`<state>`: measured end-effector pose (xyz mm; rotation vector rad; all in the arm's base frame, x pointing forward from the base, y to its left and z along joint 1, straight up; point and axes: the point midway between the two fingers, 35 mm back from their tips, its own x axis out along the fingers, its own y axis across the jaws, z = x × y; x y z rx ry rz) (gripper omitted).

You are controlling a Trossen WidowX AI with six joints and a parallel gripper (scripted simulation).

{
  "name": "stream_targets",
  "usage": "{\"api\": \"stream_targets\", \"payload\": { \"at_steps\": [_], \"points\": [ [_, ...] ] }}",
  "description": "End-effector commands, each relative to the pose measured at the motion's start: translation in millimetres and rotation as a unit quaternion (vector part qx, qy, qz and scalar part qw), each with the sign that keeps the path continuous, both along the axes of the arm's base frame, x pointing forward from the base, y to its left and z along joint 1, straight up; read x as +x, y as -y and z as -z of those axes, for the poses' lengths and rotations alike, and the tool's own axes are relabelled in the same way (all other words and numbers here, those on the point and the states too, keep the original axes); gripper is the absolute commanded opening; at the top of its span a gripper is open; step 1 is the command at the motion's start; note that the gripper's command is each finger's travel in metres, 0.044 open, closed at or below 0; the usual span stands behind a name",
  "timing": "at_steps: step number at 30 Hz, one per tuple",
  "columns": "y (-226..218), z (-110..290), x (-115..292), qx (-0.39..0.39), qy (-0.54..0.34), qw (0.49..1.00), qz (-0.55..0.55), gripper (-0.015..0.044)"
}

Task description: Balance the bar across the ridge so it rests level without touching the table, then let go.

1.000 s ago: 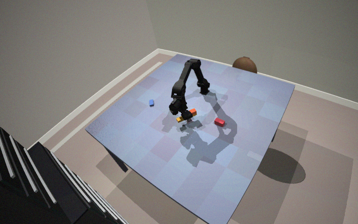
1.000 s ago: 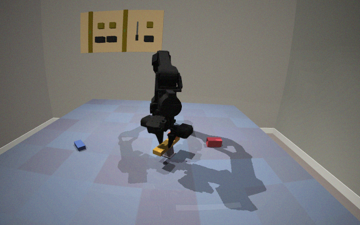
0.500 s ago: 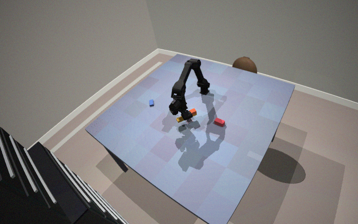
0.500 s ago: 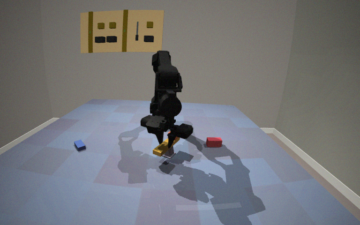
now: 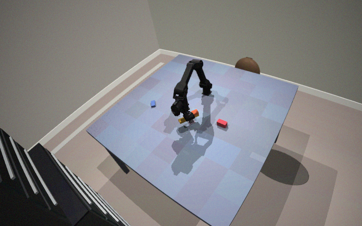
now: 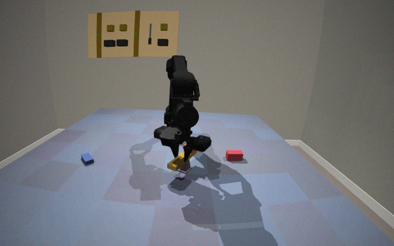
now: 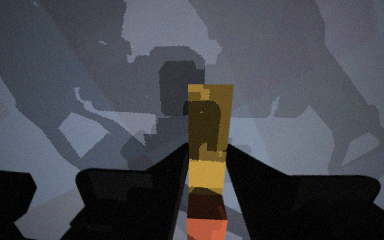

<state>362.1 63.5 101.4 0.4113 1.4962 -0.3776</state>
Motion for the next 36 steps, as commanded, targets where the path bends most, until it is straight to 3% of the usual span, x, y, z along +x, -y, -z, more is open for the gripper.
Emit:
{"api": "stream_targets", "payload": {
  "at_steps": [1, 9, 16, 36],
  "points": [
    [0.0, 0.2, 0.0, 0.000, 0.000, 1.000, 0.000, 0.0000],
    [0.0, 0.2, 0.0, 0.000, 0.000, 1.000, 0.000, 0.0000],
    [0.0, 0.2, 0.0, 0.000, 0.000, 1.000, 0.000, 0.0167],
    [0.0, 0.2, 0.0, 0.000, 0.000, 1.000, 0.000, 0.0169]
  ]
}}
